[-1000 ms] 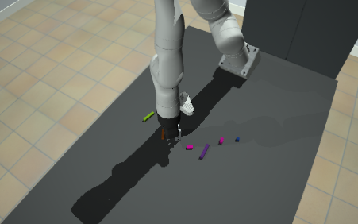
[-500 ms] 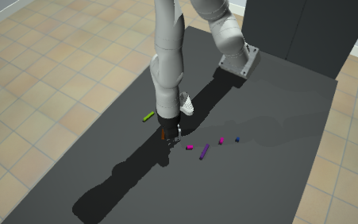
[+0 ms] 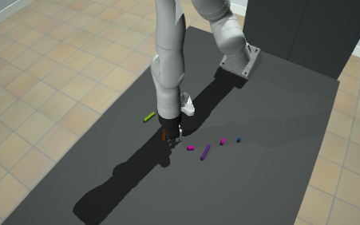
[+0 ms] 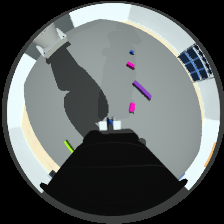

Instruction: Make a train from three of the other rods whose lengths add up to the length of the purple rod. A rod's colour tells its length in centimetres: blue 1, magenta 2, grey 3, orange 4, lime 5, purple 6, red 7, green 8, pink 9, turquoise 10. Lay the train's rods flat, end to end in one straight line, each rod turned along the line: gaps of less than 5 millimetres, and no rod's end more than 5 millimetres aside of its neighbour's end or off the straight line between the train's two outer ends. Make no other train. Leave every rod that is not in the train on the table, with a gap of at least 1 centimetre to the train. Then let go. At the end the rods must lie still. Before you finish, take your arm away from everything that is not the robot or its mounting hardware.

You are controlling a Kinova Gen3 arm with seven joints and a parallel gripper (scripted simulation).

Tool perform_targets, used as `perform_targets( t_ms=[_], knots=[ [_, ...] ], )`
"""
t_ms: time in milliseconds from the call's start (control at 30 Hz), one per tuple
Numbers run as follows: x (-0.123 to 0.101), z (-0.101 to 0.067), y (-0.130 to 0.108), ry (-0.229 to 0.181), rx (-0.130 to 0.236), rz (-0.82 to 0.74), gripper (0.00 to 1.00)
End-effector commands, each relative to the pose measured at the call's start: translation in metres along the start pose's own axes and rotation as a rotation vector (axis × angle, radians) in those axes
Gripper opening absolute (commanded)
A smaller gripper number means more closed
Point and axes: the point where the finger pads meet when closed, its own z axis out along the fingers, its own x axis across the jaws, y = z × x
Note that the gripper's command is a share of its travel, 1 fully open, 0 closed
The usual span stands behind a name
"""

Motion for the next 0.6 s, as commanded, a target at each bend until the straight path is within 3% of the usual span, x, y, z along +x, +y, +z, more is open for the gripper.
perform_targets(
  t_ms=[0, 567],
  knots=[
    [0.0001, -0.0004, 0.0003, 0.0, -0.001, 0.0, 0.24],
    [0.0, -0.0065, 0.0003, 0.0, -0.001, 0.0, 0.24]
  ],
)
